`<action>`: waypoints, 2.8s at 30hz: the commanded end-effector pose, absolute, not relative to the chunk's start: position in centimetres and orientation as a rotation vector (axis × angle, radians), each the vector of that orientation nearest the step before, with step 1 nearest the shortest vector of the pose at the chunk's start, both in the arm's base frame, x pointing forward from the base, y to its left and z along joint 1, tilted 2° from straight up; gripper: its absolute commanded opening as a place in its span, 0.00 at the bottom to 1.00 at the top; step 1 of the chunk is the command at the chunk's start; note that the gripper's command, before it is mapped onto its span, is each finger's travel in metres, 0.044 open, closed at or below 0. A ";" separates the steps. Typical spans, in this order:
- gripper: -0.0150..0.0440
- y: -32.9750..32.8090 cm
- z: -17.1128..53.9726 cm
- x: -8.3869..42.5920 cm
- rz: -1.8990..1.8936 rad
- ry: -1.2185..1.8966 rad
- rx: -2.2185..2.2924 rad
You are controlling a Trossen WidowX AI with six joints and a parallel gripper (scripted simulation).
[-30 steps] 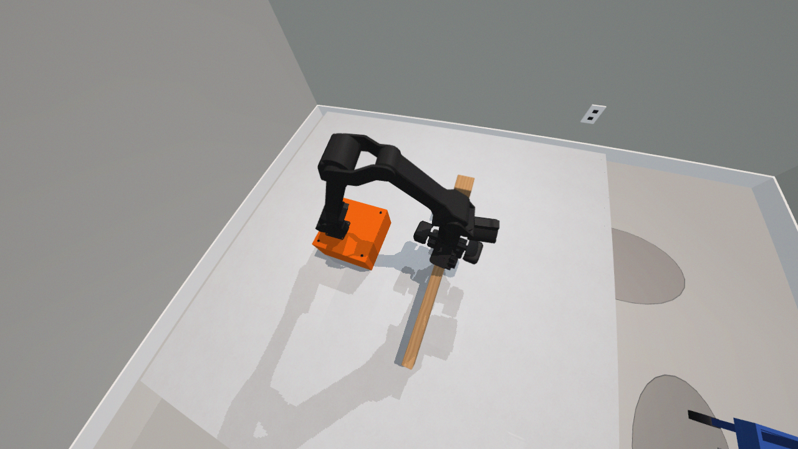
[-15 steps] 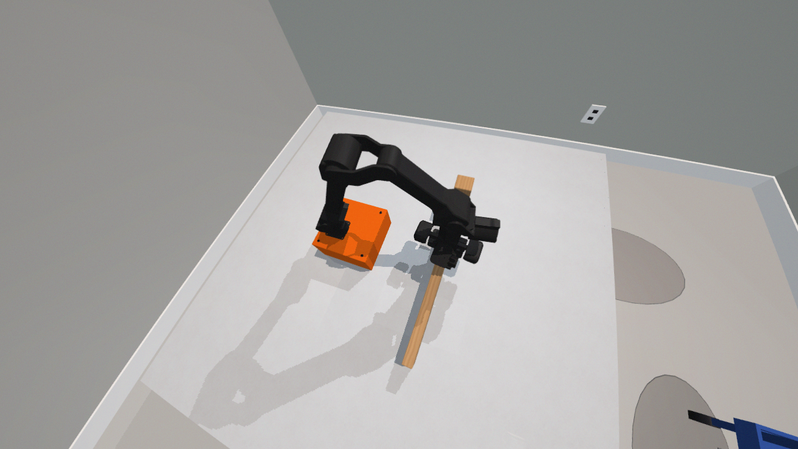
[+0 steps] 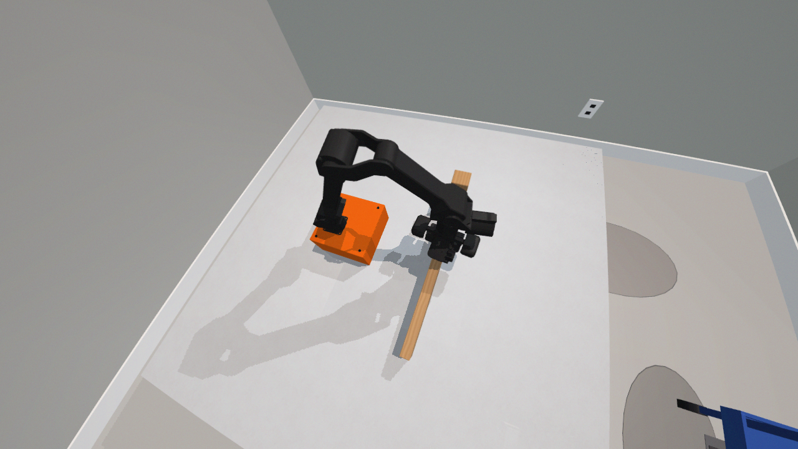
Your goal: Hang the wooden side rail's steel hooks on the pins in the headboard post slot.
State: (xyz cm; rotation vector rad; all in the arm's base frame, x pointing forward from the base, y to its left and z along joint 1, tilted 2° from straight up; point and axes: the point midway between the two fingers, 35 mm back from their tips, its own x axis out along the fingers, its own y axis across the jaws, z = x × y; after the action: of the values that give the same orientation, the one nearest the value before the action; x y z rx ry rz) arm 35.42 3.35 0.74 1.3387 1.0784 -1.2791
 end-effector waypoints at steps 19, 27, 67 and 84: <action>0.25 3.7 1.0 35.5 -1.273 1.068 1.352; 0.25 3.8 0.9 35.6 -1.273 1.068 1.352; 0.25 4.2 1.0 35.5 -1.273 1.069 1.352; 0.25 4.4 0.8 35.5 -1.273 1.069 1.352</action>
State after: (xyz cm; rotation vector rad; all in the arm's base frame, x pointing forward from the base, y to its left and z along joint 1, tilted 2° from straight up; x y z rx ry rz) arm 35.38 4.31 0.66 1.3419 1.0763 -1.2751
